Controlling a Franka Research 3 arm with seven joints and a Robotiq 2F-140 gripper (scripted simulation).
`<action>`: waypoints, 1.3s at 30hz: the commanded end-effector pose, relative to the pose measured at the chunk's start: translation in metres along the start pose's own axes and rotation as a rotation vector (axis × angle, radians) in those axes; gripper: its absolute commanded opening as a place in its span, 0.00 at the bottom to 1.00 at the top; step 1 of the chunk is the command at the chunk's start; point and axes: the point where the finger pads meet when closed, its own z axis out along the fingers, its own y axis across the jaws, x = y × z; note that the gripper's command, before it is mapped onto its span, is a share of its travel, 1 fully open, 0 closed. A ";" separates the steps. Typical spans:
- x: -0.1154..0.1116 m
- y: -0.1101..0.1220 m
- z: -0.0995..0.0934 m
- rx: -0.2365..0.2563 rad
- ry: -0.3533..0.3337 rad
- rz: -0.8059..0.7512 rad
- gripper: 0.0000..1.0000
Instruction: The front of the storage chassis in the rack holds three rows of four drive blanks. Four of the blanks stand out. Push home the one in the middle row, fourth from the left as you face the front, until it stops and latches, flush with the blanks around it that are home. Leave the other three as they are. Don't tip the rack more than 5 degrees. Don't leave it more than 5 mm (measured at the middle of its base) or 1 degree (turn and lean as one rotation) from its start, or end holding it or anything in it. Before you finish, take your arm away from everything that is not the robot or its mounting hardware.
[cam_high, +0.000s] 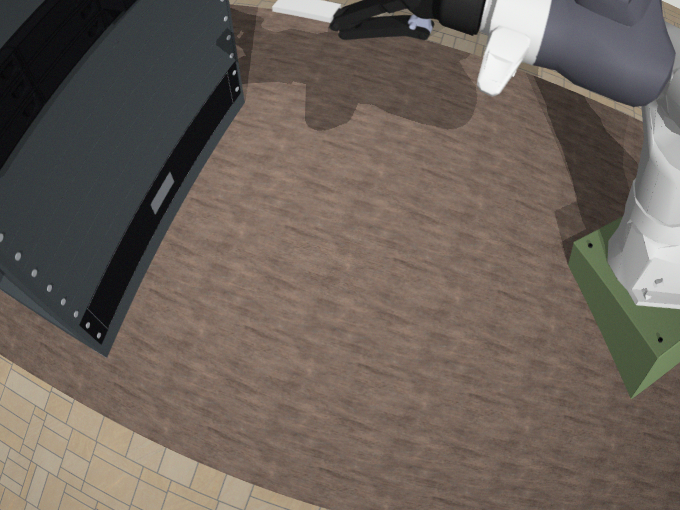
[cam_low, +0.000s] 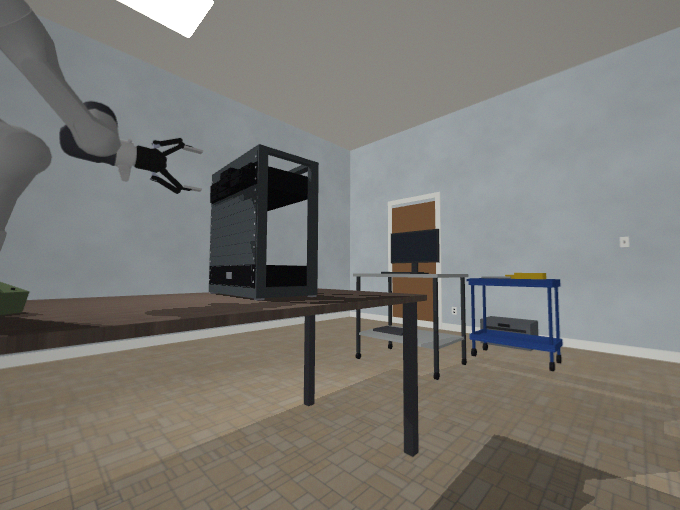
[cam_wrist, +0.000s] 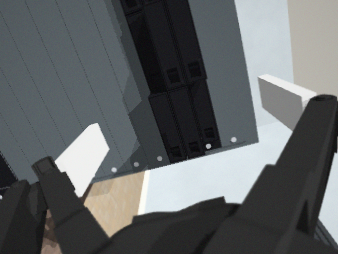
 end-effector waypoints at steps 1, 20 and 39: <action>0.000 0.001 0.001 -0.003 0.000 0.003 1.00; -0.020 0.002 -0.026 -0.003 -0.001 0.003 1.00; -0.035 0.003 -0.046 -0.003 -0.001 0.003 1.00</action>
